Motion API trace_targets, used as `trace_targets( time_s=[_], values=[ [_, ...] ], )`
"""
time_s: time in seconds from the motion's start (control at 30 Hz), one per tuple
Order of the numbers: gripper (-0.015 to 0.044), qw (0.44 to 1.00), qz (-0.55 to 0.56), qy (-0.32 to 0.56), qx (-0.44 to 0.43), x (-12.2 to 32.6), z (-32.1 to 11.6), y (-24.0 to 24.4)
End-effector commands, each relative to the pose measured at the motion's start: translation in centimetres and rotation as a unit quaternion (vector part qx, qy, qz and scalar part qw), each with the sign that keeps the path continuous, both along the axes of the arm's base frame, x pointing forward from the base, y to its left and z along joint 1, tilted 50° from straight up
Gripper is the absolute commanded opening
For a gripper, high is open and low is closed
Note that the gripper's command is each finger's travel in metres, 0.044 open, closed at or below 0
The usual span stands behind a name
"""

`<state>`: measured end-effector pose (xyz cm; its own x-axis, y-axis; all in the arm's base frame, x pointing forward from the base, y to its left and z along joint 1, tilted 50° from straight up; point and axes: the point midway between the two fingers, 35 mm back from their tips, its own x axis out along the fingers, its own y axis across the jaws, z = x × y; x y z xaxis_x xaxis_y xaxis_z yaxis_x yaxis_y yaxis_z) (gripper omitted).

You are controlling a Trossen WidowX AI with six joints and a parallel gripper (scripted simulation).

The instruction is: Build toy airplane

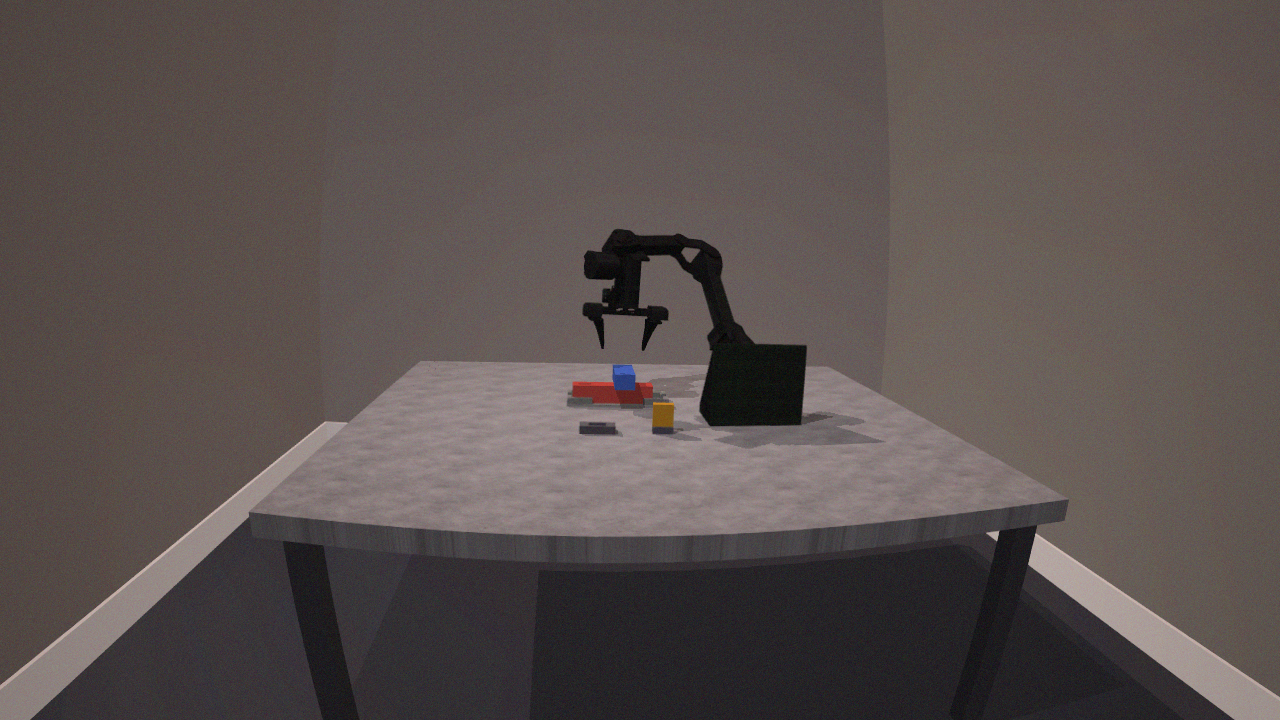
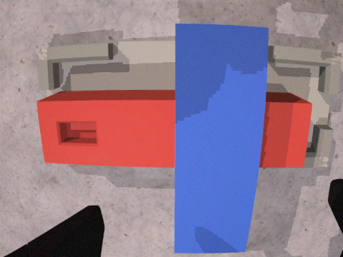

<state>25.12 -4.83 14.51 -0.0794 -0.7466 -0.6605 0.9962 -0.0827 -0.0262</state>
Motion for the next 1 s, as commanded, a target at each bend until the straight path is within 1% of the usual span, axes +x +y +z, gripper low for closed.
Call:
trace_targets(
  time_s=[0.0,0.17,0.23,0.33,0.47,0.63,0.7,0.97],
  values=[
    [0.044,1.0,0.015,0.008,0.003,-0.08,1.58,1.83],
    [0.044,1.0,0.019,0.015,0.003,0.35,1.51,1.85],
    [0.044,0.996,0.06,0.062,0.008,0.35,1.51,1.83],
    [0.044,0.973,0.154,0.169,0.021,0.35,1.51,1.79],
    [0.044,0.911,0.274,0.305,0.037,0.35,1.51,1.73],
    [0.044,0.792,0.405,0.453,0.055,0.35,1.5,1.66],
    [0.044,0.773,0.422,0.471,0.058,0.35,1.5,1.65],
    [0.044,0.773,0.422,0.471,0.058,0.35,1.5,1.65]
  ],
)
